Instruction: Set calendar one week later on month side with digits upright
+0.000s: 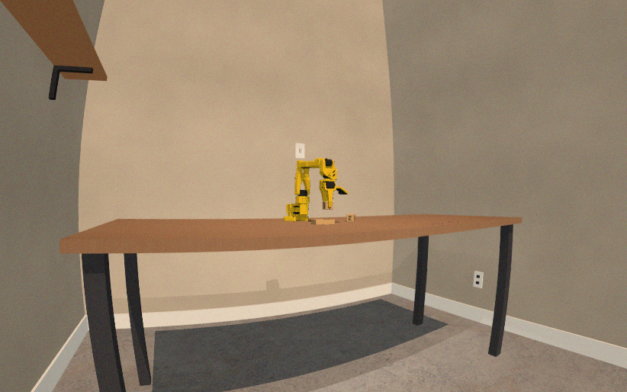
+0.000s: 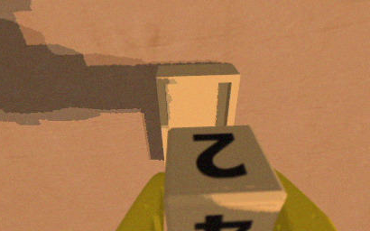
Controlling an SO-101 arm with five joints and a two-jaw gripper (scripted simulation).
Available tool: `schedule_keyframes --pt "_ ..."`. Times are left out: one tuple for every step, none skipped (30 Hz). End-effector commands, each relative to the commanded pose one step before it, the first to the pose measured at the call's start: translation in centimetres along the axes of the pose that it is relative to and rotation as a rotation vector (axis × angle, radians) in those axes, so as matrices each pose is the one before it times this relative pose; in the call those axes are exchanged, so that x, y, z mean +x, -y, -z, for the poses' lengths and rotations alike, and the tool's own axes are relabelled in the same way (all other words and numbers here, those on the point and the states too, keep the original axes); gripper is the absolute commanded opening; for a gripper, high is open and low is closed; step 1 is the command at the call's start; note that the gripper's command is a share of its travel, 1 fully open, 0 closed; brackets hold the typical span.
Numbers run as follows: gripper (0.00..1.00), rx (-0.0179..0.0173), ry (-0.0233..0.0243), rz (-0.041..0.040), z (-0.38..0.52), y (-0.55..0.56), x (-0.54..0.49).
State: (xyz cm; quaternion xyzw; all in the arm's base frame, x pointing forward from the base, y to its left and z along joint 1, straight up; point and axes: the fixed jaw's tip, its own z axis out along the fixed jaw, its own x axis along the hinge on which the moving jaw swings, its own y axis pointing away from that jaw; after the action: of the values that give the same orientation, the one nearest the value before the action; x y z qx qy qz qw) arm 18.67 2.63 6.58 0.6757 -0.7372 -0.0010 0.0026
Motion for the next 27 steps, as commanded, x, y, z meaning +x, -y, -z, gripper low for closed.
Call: schedule_keyframes --pt "0.0 0.04647 0.0116 -0.00405 0.8107 0.414 0.066" --pt "0.0 0.0 -0.00003 -0.00009 -0.0002 -0.008 0.011" --pt "0.0 0.0 0.0 -0.00006 0.0004 -0.007 0.01" --pt "0.0 0.0 -0.00003 -0.00009 -0.0003 -0.005 0.008" --pt "0.0 0.0 0.0 -0.00003 0.0002 -0.004 0.006" --pt "0.0 0.0 0.0 -0.00003 0.0001 -0.002 0.004" --pt "0.0 0.0 0.0 0.0 0.0001 -0.001 0.002" --pt "0.0 0.0 0.0 0.0 0.0 -0.001 0.0" --pt "0.0 0.0 0.0 0.0 0.0 0.0 0.0" --pt "0.0 0.0 0.0 0.0 0.0 0.0 0.0" --pt "0.0 0.0 -0.00002 0.0 -0.0018 0.0 0.0" --pt "0.0 0.0 0.0 0.0 -0.0096 -0.001 0.001" --pt "0.0 0.0 0.0 0.0 -0.0233 -0.002 0.003" --pt "0.0 0.0 0.0 0.0 -0.0383 -0.003 0.003" --pt "0.0 0.0 0.0 0.00003 -0.0533 -0.003 0.005" --pt "0.0 0.0 -0.00003 0.0 -0.064 -0.005 0.007" --pt "0.0 0.0 0.0 0.00003 -0.0723 -0.006 0.007" --pt "0.0 0.0 0.0 0.00003 -0.0747 -0.007 0.007" --pt "0.0 0.0 -0.00003 0.0 -0.0723 -0.007 0.008" --pt "0.0 0.0 0.0 0.00003 -0.0639 -0.006 0.007" --pt "0.0 0.0 0.0 0.0 -0.0532 -0.005 0.005" --pt "0.0 0.00003 -0.00003 0.00003 -0.0382 -0.005 0.004" --pt "0.0 0.0 0.0 0.0 -0.0233 -0.002 0.003" --pt "0.0 0.0 0.0 0.0 -0.0096 -0.001 0.001" --pt "0.0 0.0 0.0 0.0 -0.0018 -0.001 0.0" --pt "0.0 0.0 0.0 0.0 0.0 0.0 0.0" --pt "0.0 0.0 0.0 0.0 0.0 0.0 0.0"
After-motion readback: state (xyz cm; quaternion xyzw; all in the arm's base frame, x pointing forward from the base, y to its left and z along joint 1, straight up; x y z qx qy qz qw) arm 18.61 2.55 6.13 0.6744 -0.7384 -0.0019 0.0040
